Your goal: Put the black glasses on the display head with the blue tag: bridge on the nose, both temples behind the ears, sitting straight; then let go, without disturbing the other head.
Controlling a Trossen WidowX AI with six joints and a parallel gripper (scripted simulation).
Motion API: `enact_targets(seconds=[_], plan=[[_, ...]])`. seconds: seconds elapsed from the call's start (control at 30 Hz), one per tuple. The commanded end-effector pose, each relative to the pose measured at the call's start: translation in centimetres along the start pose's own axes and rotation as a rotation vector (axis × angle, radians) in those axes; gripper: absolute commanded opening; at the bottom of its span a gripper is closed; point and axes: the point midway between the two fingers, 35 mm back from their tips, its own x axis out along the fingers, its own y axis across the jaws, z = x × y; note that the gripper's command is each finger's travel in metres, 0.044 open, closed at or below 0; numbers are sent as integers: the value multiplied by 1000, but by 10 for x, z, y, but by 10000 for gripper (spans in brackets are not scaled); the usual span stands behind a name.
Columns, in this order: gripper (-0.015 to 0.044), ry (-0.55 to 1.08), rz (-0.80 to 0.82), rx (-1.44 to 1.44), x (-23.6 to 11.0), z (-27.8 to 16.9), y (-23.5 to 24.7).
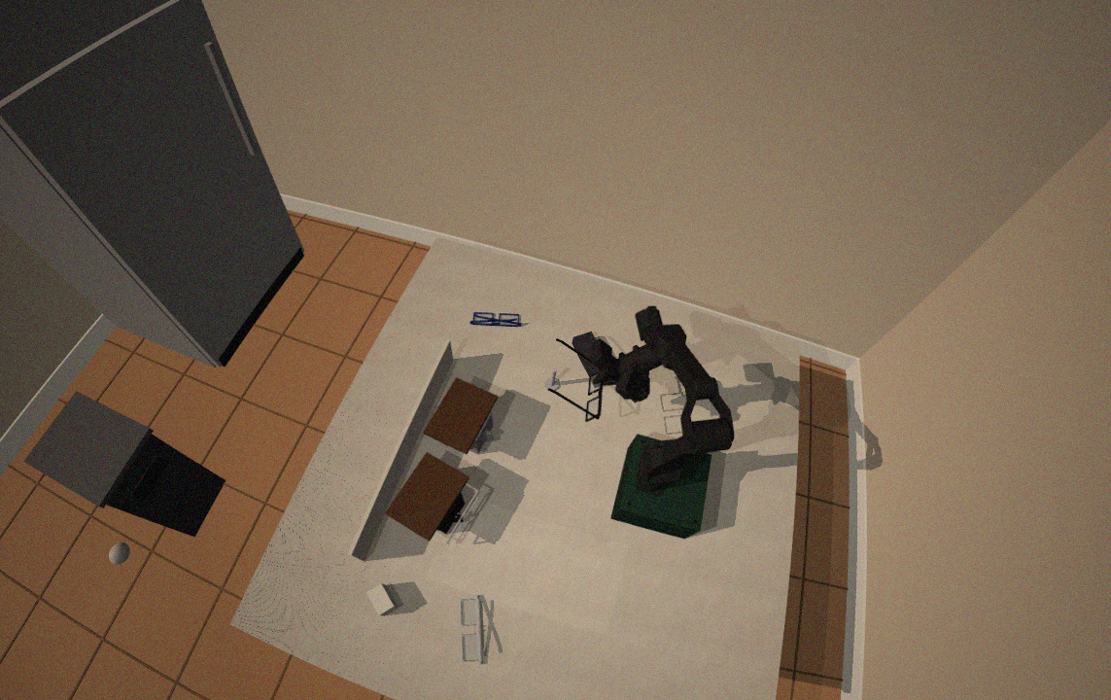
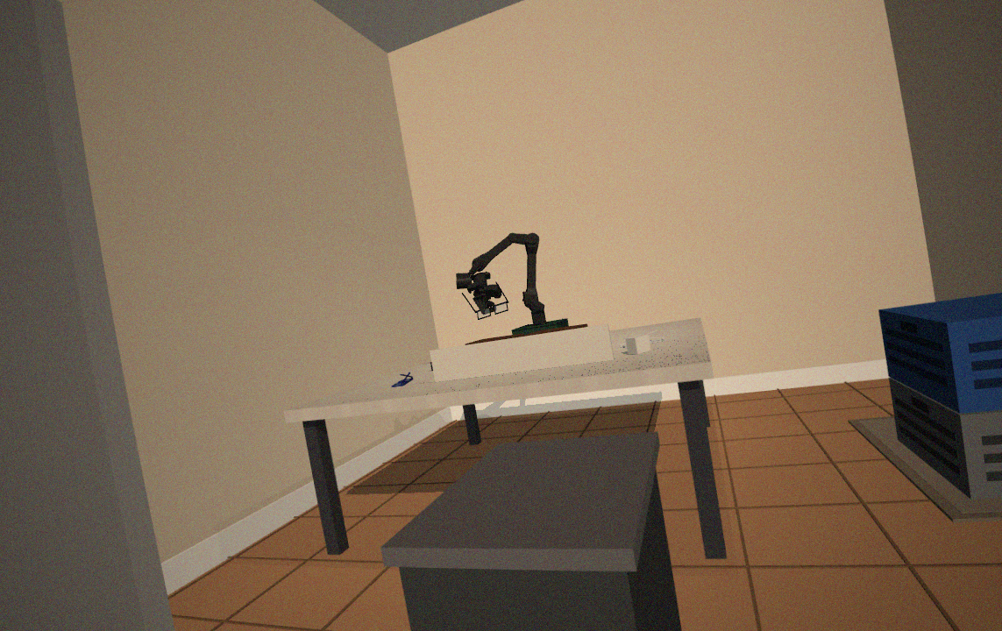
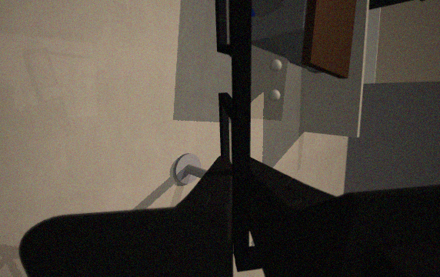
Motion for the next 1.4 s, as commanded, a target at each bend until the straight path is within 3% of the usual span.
enact_targets(seconds=[0.0,0.67,1.37], plan=[[0,-32,60,38,13,8,-2],[0,-71,333,155,59,48,-10],[0,51,559,213,96,94,-13]])
